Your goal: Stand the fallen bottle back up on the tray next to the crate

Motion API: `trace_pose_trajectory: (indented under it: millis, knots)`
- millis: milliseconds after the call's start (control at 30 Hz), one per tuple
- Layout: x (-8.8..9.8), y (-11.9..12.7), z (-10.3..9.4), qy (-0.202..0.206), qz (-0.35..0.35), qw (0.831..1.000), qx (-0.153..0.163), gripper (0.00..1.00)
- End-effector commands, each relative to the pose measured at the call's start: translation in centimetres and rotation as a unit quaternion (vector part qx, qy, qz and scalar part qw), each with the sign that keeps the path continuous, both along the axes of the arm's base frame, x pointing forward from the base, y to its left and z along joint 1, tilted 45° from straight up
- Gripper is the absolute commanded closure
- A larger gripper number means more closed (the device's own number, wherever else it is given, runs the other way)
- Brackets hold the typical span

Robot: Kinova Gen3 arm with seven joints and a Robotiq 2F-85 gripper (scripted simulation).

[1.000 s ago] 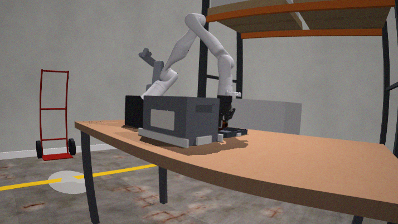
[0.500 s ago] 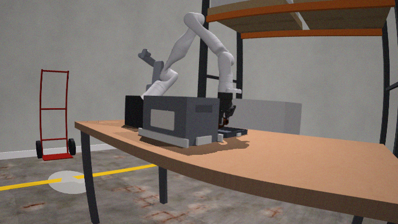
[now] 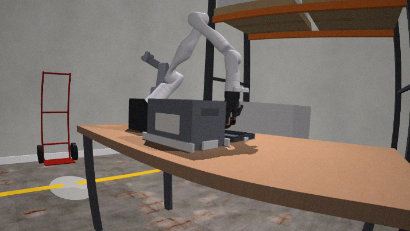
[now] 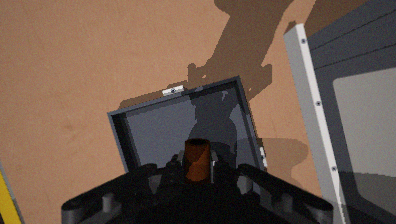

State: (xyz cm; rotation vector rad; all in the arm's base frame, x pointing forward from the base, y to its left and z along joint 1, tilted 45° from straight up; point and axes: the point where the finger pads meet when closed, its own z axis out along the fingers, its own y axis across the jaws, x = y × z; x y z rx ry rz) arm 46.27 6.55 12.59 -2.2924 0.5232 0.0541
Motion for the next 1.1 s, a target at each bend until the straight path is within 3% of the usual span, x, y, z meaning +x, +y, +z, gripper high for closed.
trace_pose_trajectory:
  millis: [0, 1067]
  knots:
    - [0.1, -0.7, 0.4, -0.002, -0.004, 1.000, -0.001, 1.00]
    - [-0.5, -4.2, 4.0, -0.002, -0.004, 1.000, -0.001, 1.00]
